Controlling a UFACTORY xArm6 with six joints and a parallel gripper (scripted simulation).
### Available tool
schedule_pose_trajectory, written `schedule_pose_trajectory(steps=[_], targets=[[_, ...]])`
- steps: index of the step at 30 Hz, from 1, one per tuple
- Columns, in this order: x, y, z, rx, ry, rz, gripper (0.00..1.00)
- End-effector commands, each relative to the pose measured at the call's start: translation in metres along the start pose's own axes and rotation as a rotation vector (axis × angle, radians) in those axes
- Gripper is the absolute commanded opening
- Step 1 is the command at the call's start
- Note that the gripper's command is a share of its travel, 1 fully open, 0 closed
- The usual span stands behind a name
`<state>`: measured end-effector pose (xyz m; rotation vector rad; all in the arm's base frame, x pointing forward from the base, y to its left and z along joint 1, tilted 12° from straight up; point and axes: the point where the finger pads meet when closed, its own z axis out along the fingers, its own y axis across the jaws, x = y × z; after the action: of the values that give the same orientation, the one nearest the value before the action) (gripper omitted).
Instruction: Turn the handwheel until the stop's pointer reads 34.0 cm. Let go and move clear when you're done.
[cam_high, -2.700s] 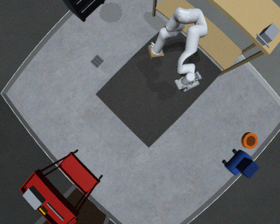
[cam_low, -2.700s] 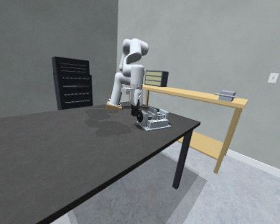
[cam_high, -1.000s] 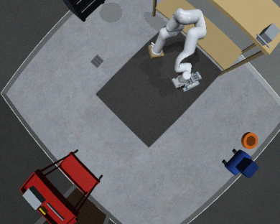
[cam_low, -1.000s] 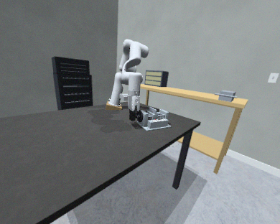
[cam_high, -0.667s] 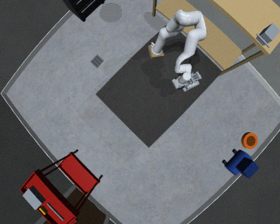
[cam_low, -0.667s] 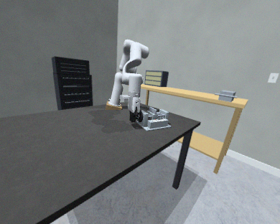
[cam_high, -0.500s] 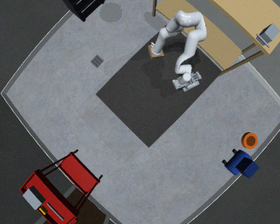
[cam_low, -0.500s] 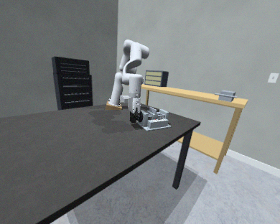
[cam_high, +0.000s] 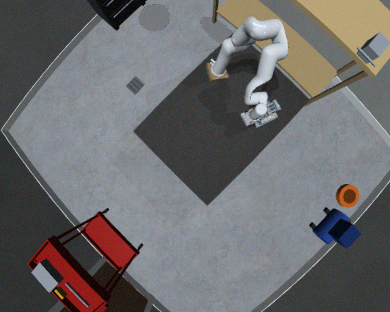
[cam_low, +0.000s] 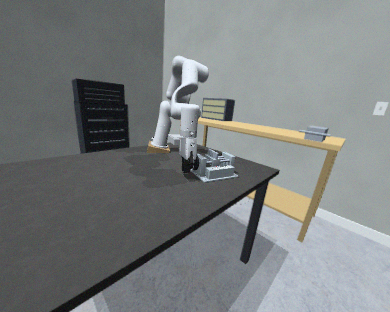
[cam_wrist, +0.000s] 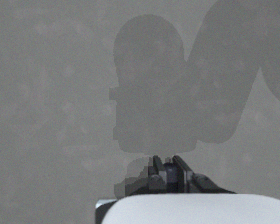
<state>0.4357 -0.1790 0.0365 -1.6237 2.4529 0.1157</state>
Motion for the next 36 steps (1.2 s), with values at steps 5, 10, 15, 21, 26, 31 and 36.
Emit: schedule_pose_trajectory(steps=[5,10,15,21,26,31,36], targets=[[0.0,-0.009,-0.002,0.005,0.001,0.0,0.06],[0.0,-0.013,-0.004,0.005,0.001,0.0,0.06],[0.0,-0.017,-0.006,0.005,0.001,0.0,0.06],[0.0,-0.02,-0.008,0.005,0.001,0.0,0.06],[0.0,-0.024,-0.012,0.005,0.001,0.0,0.06],[0.0,-0.027,-0.016,0.005,0.001,0.0,0.06],[0.0,-0.028,-0.02,0.005,0.001,0.0,0.06]])
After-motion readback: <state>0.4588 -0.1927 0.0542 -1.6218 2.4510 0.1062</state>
